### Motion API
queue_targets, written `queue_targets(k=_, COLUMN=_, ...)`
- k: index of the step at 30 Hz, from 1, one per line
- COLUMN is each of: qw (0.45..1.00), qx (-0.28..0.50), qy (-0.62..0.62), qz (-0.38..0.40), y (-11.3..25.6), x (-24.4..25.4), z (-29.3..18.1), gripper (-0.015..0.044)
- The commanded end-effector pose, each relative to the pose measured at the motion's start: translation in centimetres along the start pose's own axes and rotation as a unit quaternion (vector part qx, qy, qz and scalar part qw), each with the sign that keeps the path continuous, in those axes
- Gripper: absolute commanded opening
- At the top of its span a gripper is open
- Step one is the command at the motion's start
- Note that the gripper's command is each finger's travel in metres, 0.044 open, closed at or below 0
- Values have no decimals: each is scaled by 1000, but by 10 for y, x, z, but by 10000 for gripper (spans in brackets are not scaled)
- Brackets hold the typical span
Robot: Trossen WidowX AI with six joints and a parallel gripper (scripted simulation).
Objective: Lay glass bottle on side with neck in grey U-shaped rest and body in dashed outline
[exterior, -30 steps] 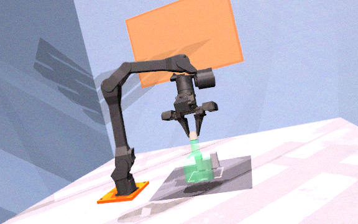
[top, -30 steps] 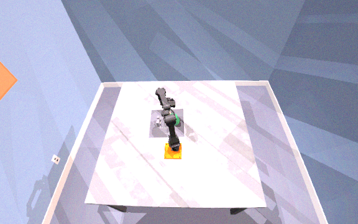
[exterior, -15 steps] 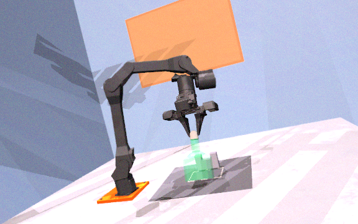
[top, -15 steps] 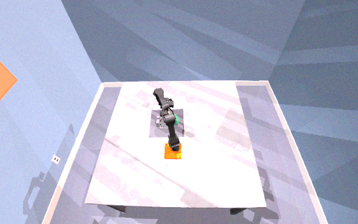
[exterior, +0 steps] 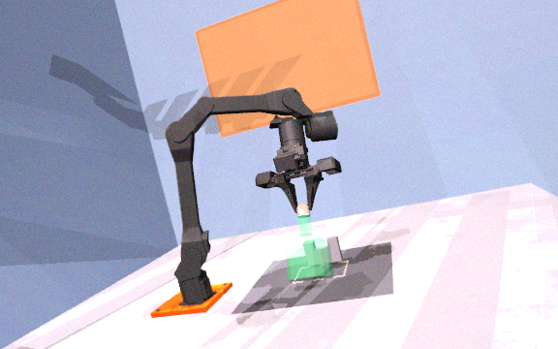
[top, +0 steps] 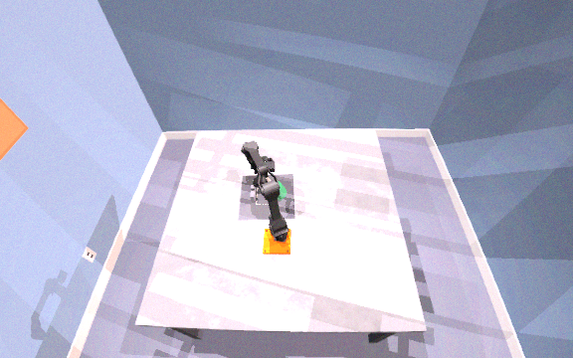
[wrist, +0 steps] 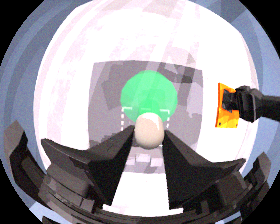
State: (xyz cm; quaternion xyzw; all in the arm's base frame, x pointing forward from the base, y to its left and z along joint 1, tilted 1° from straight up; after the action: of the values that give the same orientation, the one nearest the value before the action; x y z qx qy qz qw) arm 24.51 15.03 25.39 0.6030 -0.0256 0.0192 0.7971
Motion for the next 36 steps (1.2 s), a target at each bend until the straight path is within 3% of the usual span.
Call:
queue_targets(k=1, qw=1000, qx=6, qy=1, qz=-1, y=2, x=-2, z=-8, gripper=113)
queue_targets(k=36, qw=999, qx=-34, qy=-8, qz=11, y=2, x=-11, z=-44, gripper=113)
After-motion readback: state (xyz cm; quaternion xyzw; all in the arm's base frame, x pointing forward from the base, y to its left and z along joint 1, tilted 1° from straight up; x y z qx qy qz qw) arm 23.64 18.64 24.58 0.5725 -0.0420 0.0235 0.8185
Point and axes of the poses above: the point midway between the two fingers, 35 mm back from their tips, its own y axis back along the fingers, its own x axis across the jaws, z = x × y, the point moved 8 cm from there along y, back along the fingers, and after that the axes turned 8 degrees about -y, right-handed, at the moved point
